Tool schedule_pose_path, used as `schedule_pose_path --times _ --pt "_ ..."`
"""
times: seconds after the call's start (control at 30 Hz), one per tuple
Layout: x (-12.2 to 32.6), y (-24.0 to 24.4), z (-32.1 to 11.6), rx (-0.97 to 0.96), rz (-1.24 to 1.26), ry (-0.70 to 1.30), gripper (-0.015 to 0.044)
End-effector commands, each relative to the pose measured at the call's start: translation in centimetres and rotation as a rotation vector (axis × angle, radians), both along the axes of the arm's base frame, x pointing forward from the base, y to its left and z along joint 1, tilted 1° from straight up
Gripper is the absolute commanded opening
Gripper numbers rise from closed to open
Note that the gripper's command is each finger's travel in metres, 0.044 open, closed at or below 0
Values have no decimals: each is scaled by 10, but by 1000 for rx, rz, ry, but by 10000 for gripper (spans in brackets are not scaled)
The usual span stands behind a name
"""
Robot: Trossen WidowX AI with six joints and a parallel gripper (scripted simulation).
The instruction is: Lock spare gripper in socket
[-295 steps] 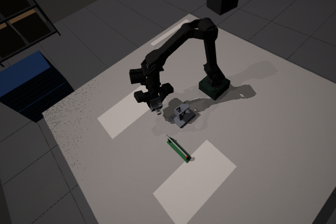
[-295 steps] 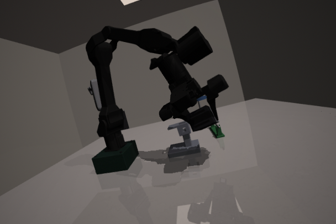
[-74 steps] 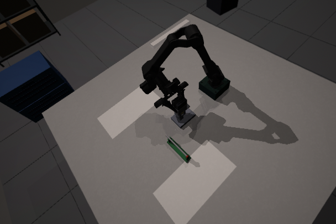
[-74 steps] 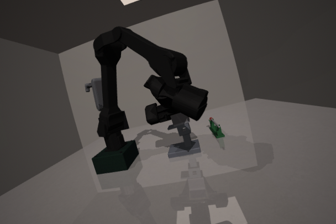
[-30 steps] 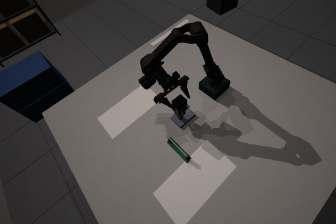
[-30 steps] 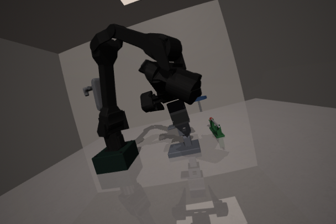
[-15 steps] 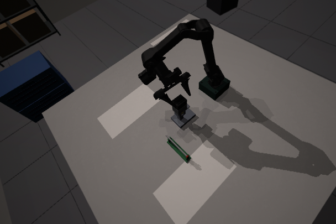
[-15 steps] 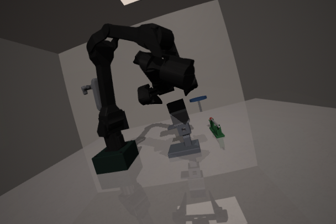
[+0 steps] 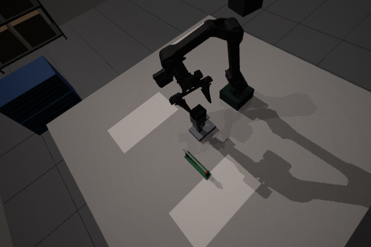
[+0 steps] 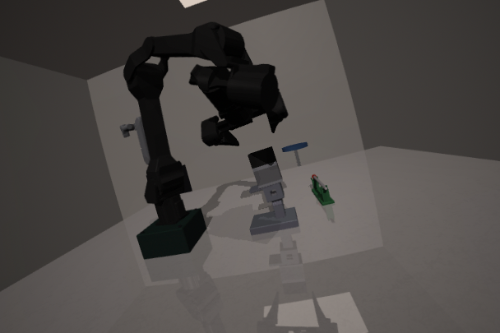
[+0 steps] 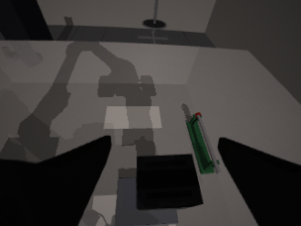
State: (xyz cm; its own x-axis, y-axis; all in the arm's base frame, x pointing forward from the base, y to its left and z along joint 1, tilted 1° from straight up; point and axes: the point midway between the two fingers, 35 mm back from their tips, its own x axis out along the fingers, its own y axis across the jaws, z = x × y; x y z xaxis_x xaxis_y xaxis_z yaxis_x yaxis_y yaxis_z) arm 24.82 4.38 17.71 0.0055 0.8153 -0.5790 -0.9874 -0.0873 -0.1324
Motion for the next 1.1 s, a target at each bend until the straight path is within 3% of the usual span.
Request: schedule_pose_path --times 0.0,0.77,1.07 --pt "-1 2 9 -3 -21 -8 440" --pt "-4 4 31 -33 -68 -45 440" --pt "-57 71 34 -32 -73 -44 204"
